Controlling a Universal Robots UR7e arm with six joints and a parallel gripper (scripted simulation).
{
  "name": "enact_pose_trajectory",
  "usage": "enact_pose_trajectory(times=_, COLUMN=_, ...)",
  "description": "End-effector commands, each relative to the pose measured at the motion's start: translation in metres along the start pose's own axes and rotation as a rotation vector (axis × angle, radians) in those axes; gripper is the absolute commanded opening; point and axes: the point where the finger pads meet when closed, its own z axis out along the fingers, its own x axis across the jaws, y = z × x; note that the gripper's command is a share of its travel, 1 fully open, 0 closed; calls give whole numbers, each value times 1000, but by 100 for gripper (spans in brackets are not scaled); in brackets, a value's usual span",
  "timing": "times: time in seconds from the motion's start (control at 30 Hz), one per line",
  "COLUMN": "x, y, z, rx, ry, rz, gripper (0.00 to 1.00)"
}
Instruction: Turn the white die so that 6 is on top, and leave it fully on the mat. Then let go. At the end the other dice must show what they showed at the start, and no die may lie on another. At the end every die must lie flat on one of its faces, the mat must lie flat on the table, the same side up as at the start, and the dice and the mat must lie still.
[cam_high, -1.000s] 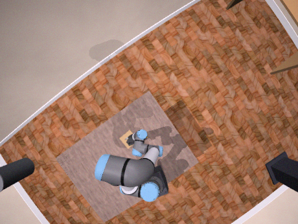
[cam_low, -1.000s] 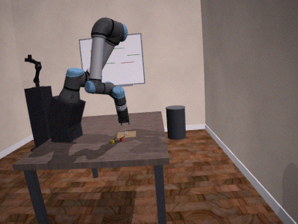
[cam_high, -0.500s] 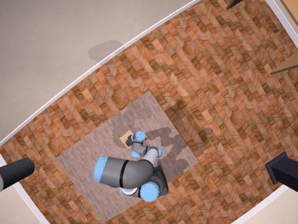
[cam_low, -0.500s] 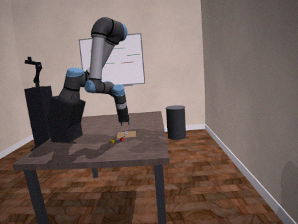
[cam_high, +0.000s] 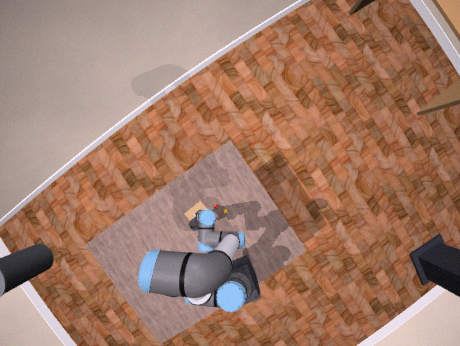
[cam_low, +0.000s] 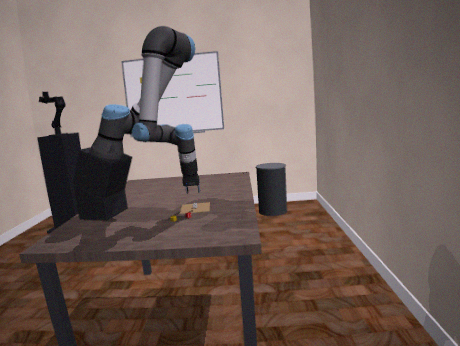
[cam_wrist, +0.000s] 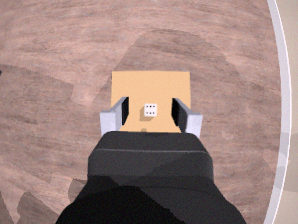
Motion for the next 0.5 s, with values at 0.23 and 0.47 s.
enact_pose_trajectory(times=0.23, x=1, y=-1, z=-1, rx=-70, ry=9, rz=4, gripper=100)
enact_pose_trajectory(times=0.47, x=0, y=-2, z=1, rx=-119, ry=-1, rz=2, gripper=100)
